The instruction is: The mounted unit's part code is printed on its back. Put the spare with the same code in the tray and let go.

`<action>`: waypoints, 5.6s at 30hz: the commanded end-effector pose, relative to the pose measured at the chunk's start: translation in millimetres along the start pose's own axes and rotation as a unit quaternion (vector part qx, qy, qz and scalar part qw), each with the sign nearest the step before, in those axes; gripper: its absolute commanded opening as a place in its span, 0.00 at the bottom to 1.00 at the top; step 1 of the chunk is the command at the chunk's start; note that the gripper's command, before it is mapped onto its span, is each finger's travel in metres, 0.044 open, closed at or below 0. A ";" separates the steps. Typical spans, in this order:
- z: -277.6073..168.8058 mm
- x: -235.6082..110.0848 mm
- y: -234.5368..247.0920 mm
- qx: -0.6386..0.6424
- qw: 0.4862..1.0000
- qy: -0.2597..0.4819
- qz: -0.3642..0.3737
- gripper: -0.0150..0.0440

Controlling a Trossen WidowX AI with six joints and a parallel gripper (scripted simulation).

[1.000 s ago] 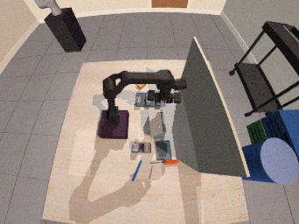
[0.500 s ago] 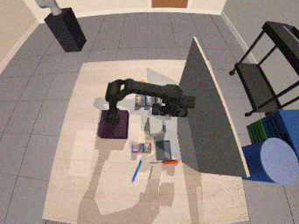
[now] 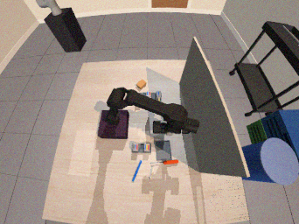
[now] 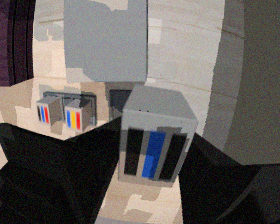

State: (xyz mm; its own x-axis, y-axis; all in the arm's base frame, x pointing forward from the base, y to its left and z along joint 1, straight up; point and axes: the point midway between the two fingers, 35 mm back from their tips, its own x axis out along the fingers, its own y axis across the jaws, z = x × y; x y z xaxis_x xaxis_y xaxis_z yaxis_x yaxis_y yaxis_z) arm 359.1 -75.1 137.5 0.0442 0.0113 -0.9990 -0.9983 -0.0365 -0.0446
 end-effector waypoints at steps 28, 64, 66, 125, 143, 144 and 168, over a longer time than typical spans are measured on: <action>-87.4 10.0 15.9 -0.029 0.999 0.013 0.008 0.25; -90.4 45.1 12.0 -0.029 0.999 0.013 0.008 0.25; -90.5 47.0 11.9 -0.029 0.999 0.013 0.008 0.25; -91.3 103.5 13.5 -0.029 0.999 0.013 0.008 0.25; -90.5 120.3 15.8 -0.029 0.999 0.013 0.008 0.25; -90.5 121.2 16.0 -0.029 0.999 0.013 0.008 0.25; -88.8 143.0 20.4 -0.029 0.999 0.013 0.008 0.25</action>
State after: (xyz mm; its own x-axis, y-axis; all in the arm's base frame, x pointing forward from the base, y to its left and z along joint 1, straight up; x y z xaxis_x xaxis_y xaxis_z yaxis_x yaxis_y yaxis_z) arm 348.9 -162.8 -4.9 0.0300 -0.0108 -0.9995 -0.9956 -0.0895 -0.0289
